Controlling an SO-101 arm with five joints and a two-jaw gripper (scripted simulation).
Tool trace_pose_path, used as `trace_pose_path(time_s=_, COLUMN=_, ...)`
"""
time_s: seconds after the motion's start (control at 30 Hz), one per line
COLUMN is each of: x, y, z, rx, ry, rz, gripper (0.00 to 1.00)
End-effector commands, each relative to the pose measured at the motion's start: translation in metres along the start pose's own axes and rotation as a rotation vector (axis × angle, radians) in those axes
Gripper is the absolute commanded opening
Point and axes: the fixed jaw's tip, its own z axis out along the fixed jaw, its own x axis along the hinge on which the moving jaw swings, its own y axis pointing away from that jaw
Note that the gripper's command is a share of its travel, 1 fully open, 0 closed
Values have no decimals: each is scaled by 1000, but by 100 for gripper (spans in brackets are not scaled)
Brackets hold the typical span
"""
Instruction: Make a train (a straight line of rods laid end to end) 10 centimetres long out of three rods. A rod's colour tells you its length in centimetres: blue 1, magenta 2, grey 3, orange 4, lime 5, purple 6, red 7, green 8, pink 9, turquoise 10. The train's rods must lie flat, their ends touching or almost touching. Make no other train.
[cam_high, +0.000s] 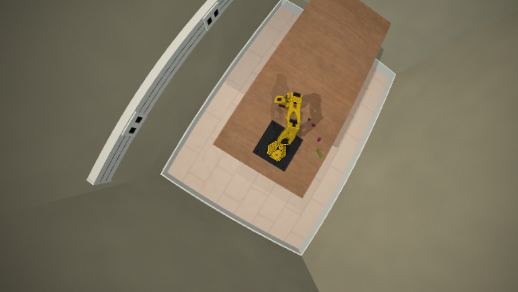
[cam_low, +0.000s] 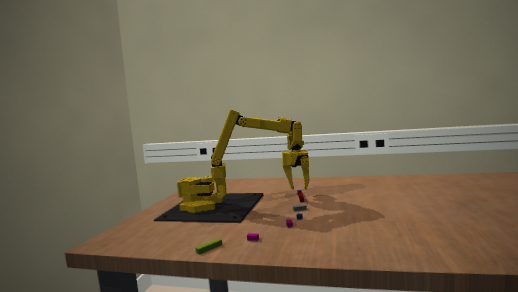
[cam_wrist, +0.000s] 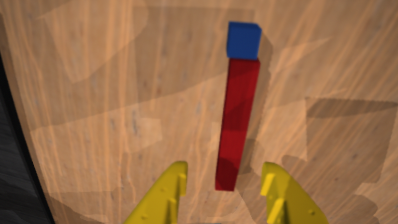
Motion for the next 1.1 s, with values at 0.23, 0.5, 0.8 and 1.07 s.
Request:
trace_pose_path(time_s=0.23, x=-3, y=-2, z=-23, rx=19, ry=-4, rz=3, gripper=17)
trace_pose_path(time_s=0.5, x=-2, y=-1, z=-30, rx=19, ry=-4, rz=3, gripper=17)
trace_pose_path(time_s=0.8, x=-2, y=-1, z=-31, rx=19, ry=-4, rz=3, gripper=17)
trace_pose_path(time_s=1.07, x=-2, y=-1, z=-31, rx=19, ry=-4, rz=3, gripper=17)
